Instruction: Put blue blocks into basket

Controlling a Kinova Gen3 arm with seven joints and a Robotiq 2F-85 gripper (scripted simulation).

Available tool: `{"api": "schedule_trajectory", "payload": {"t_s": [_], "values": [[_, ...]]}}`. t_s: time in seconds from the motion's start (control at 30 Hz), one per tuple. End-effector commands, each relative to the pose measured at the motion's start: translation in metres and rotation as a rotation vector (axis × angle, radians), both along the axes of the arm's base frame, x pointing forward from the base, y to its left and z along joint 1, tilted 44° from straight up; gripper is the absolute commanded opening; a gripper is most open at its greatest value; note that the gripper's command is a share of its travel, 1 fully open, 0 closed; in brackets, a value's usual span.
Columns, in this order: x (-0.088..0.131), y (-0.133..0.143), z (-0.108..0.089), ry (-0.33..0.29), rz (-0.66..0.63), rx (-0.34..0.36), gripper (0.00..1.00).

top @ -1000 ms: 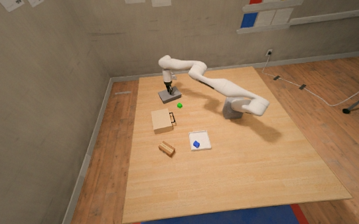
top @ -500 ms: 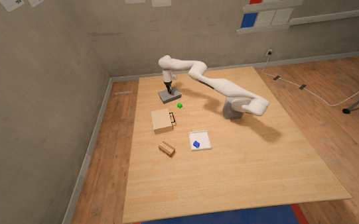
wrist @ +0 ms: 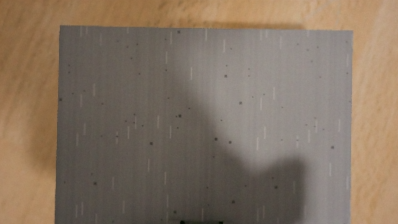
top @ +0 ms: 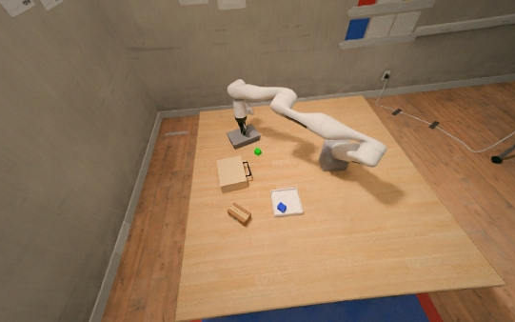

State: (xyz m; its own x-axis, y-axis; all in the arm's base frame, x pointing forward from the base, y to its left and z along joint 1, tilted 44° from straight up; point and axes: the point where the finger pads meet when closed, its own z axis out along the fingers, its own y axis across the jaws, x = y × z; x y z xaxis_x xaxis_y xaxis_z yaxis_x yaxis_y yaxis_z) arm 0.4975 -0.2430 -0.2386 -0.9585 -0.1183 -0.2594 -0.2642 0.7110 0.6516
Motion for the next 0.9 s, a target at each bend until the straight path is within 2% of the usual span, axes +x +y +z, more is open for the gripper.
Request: {"api": "schedule_trajectory", "payload": {"t_s": [0.0, 0.43, 0.87], "values": [[0.000, -0.001, 0.001, -0.001, -0.001, -0.002, 0.10], [-0.001, -0.007, 0.007, -0.001, -0.001, -0.002, 0.10], [-0.005, -0.034, 0.036, -0.001, -0.001, -0.002, 0.10]]}}
